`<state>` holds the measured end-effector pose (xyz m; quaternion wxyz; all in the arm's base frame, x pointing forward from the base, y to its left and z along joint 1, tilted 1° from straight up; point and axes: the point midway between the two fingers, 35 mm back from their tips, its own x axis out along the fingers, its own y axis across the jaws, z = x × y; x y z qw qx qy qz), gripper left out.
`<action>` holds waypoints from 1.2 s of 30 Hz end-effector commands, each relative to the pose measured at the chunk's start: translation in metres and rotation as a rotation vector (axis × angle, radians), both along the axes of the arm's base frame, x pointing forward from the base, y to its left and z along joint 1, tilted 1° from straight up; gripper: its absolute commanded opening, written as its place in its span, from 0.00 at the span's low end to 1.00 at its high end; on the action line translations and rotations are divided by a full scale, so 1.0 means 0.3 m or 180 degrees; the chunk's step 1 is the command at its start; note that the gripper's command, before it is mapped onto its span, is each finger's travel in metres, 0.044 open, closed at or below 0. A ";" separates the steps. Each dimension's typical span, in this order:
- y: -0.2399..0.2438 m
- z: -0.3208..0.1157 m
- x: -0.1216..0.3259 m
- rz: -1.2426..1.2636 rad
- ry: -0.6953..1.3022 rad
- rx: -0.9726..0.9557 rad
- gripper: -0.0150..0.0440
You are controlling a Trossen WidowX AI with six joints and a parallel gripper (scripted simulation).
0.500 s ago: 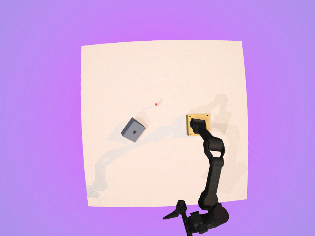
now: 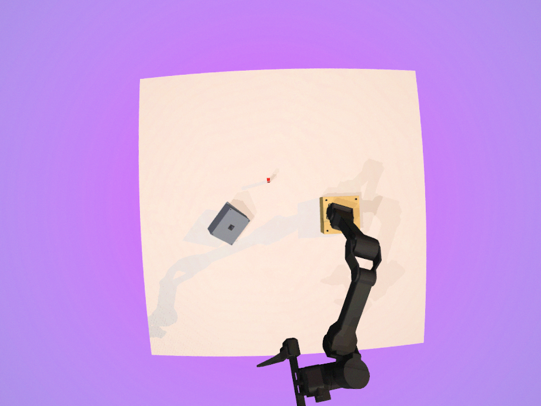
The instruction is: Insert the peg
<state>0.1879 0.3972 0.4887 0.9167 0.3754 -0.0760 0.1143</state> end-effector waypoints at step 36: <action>-0.196 -0.309 0.591 -0.0546 0.0185 -0.2456 1.00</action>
